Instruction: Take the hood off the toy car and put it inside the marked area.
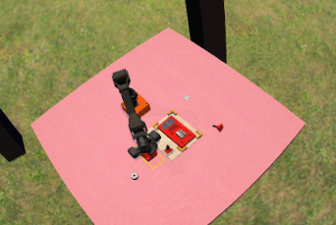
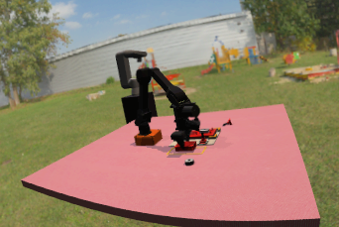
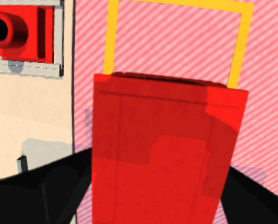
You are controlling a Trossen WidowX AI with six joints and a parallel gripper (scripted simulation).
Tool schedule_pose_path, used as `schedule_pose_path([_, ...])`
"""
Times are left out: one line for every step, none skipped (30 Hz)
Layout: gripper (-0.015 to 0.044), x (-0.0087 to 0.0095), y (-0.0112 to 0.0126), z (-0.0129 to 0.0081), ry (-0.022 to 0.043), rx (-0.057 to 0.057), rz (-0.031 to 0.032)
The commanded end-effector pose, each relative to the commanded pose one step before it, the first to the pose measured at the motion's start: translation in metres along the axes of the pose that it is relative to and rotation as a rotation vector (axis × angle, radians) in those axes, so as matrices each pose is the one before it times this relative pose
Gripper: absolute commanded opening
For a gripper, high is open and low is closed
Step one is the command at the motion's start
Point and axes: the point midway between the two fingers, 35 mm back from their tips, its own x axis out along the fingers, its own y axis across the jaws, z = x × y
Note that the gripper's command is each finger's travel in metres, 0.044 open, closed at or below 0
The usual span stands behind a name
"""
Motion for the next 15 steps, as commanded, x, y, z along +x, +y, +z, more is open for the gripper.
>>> schedule_pose_path([0.0000,0.00259,-0.00036,-0.00002,0.00052,-0.0031,-0.00121])
schedule_pose_path([0.0000,0.00049,0.00000,0.00000,0.00000,0.0000,0.00000])
schedule_pose_path([0.0000,0.00049,0.00000,0.00000,0.00000,0.0000,0.00000])
schedule_pose_path([0.0000,0.00049,0.00000,0.00000,0.00000,0.0000,0.00000])
schedule_pose_path([0.0000,0.00049,0.00000,0.00000,0.00000,0.0000,0.00000])
schedule_pose_path([0.0000,0.00049,0.00000,0.00000,0.00000,0.0000,0.00000])
schedule_pose_path([0.0000,0.00049,0.00000,0.00000,0.00000,0.0000,0.00000])
schedule_pose_path([0.0000,0.00049,0.00000,0.00000,0.00000,0.0000,0.00000])
schedule_pose_path([0.0000,0.00049,0.00000,0.00000,0.00000,0.0000,0.00000])
schedule_pose_path([0.0000,0.00049,0.00000,0.00000,0.00000,0.0000,0.00000])
schedule_pose_path([0.0000,0.00049,0.00000,-0.00001,0.00000,0.0000,0.00000])
schedule_pose_path([0.0000,0.00049,0.00000,-0.00001,0.00000,0.0000,0.00000])
schedule_pose_path([0.0000,0.00049,0.00000,-0.00001,0.00000,0.0000,0.00000])
schedule_pose_path([0.0000,0.00049,0.00000,-0.00001,0.00000,0.0000,0.00000])
schedule_pose_path([0.0000,0.00049,0.00000,-0.00001,0.00000,0.0000,0.00000])
